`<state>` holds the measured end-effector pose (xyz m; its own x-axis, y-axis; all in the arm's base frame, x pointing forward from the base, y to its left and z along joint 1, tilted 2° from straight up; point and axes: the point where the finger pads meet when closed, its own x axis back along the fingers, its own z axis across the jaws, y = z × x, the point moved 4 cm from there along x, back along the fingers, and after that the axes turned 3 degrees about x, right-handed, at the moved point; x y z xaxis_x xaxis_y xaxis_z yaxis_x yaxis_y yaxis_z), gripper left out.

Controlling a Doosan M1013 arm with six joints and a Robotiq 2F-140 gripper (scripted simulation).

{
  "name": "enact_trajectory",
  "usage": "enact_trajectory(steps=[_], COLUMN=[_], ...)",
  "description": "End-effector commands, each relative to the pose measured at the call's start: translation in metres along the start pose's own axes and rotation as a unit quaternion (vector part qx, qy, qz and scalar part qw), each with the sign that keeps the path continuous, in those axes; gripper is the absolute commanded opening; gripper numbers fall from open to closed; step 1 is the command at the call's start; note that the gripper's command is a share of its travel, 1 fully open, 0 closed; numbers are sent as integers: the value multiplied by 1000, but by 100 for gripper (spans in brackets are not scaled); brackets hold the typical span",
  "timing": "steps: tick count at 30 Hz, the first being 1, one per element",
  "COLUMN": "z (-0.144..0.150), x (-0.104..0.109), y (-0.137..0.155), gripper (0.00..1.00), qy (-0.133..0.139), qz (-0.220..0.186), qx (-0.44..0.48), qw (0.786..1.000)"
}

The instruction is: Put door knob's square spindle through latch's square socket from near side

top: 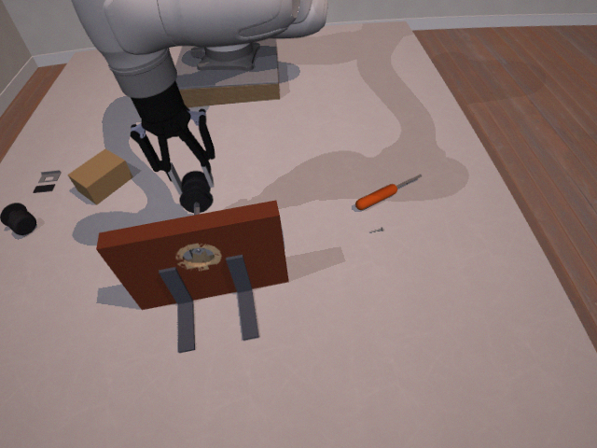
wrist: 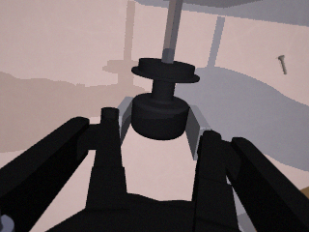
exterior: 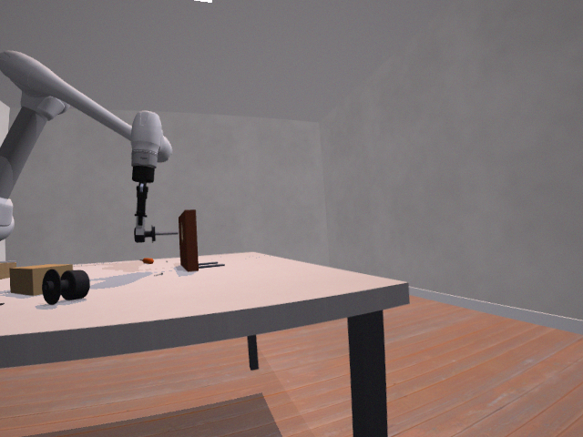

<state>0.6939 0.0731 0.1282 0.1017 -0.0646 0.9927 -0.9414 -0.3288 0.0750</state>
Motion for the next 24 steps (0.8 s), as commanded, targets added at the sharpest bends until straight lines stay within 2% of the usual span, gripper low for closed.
enact_trajectory(steps=[1, 24], z=[2, 3], x=[1, 1], y=[0, -5], gripper=[42, 42], qy=[1, 1], qz=[-3, -3], qx=[2, 2], qw=[1000, 1000])
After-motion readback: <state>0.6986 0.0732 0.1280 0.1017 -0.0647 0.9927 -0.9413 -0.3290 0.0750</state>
